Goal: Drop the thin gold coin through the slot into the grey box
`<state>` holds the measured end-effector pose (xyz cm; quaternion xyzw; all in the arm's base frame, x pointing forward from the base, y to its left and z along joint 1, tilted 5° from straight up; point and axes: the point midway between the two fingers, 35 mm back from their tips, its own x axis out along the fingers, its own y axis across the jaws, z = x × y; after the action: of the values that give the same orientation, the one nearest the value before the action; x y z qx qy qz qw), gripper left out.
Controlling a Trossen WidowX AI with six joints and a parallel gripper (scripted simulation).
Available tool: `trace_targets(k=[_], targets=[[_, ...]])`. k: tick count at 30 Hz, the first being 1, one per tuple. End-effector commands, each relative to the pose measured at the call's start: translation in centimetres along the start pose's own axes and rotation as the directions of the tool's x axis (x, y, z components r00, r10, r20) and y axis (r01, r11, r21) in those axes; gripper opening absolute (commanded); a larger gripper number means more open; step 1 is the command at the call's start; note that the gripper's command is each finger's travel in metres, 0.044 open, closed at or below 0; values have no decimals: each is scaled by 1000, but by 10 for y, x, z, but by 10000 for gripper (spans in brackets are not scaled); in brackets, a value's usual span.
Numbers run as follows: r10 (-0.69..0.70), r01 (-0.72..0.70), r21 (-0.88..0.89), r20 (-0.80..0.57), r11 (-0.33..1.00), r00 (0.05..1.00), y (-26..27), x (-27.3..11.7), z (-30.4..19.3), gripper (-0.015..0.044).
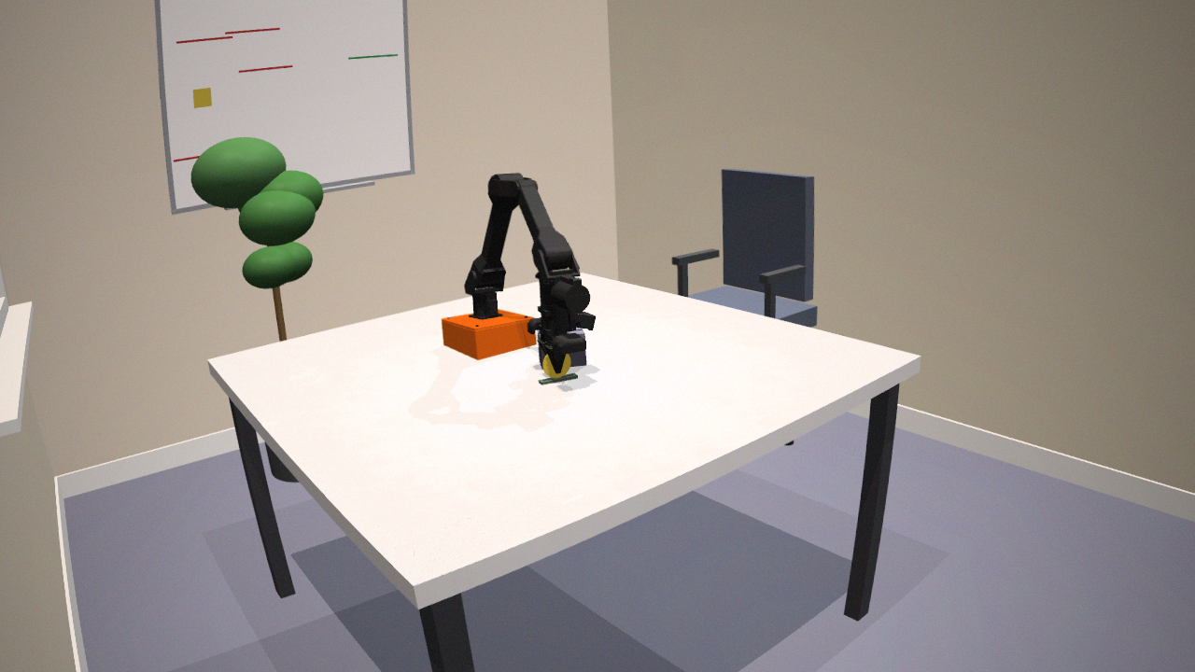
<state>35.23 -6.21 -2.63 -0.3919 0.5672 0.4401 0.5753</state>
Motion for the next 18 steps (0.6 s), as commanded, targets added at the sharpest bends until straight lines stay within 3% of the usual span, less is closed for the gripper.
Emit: trace_targets(k=[1, 18], targets=[[-17, 17, 1, -3, 1000, 1000, -4, -16, 0, 0], [-17, 17, 1, -3, 1000, 1000, -4, -59, 0, 0]])
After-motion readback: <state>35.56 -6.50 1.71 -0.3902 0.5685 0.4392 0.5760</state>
